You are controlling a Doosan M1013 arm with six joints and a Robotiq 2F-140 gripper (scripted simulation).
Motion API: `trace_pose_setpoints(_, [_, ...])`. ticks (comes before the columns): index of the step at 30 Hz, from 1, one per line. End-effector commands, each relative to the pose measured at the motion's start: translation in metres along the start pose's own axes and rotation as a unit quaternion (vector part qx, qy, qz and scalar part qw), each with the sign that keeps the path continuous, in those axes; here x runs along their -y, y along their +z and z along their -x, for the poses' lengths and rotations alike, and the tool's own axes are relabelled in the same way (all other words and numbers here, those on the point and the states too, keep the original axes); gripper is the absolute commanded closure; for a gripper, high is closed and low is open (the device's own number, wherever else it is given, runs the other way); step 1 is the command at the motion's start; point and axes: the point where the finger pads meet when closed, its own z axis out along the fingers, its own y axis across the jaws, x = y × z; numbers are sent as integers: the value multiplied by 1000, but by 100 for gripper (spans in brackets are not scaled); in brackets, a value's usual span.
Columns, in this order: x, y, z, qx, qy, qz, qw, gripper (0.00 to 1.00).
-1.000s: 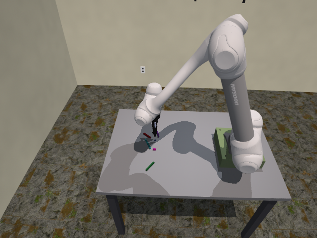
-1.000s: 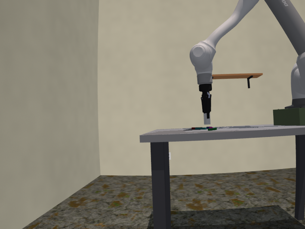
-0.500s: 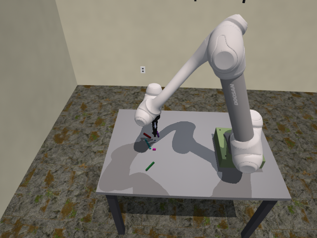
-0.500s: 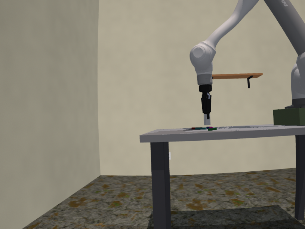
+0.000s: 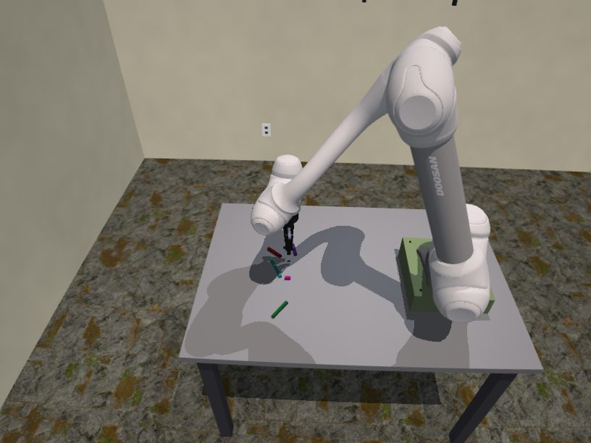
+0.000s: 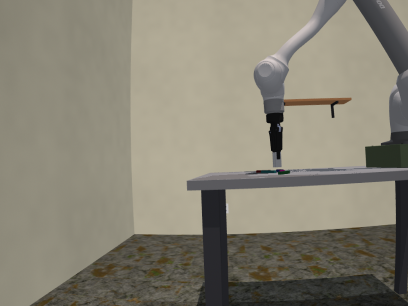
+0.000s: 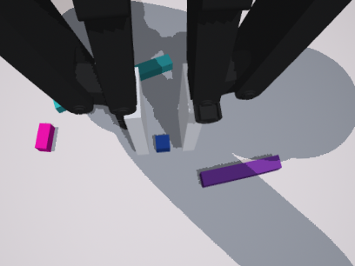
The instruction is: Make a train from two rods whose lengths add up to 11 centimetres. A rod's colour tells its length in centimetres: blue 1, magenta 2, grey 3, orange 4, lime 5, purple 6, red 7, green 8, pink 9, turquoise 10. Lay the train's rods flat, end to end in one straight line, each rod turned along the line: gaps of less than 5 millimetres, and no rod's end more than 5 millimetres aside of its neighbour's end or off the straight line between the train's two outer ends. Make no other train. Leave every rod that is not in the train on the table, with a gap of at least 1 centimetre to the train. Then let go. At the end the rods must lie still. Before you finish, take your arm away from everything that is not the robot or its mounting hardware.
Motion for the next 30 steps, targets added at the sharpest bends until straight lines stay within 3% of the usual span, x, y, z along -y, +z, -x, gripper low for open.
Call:
trace_pose_setpoints(1, [-1,3,-2,-1,0,0,1000,85])
trace_pose_setpoints(30, [-3,3,-4,-1,0,0,1000,85])
